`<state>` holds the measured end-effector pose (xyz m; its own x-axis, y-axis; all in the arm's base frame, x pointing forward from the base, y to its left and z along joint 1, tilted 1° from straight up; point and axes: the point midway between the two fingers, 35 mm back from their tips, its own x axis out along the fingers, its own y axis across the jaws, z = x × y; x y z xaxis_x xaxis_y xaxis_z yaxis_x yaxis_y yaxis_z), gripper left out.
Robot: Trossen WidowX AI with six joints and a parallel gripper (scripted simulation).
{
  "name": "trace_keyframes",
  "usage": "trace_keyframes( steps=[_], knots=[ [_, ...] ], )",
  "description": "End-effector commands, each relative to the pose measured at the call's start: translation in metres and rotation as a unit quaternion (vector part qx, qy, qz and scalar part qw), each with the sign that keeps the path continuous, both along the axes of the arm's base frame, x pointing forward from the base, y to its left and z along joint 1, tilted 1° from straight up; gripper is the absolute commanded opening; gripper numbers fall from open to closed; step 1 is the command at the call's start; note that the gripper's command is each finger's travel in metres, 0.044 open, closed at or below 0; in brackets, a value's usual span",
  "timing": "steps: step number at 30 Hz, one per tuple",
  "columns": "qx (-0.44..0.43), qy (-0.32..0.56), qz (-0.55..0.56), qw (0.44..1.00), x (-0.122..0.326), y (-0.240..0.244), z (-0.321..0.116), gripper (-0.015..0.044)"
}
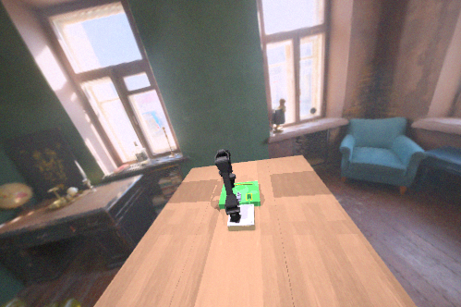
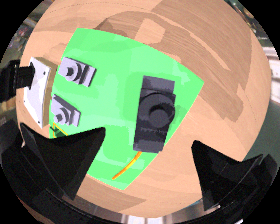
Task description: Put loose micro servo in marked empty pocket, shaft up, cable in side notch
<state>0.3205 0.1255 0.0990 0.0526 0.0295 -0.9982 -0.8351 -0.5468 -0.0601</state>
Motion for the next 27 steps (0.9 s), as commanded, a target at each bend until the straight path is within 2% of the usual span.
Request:
trace_keyframes(
  steps=[1,3,15,20,24,27],
  knots=[
    [0.001,0.004,0.002,1.0,-0.001,0.0,-0.008,0.044],
    [0.001,0.004,0.002,1.0,-0.001,0.0,-0.009,0.044],
    [0.001,0.004,0.002,1.0,-0.001,0.0,-0.009,0.0125],
    [0.001,0.004,0.002,1.0,-0.001,0.0,-0.009,0.0092],
    [0.001,0.004,0.002,1.0,-0.001,0.0,-0.001,0.0],
    [0.001,0.004,0.002,1.0,-0.004,-0.001,0.011,0.0]
  ],
)
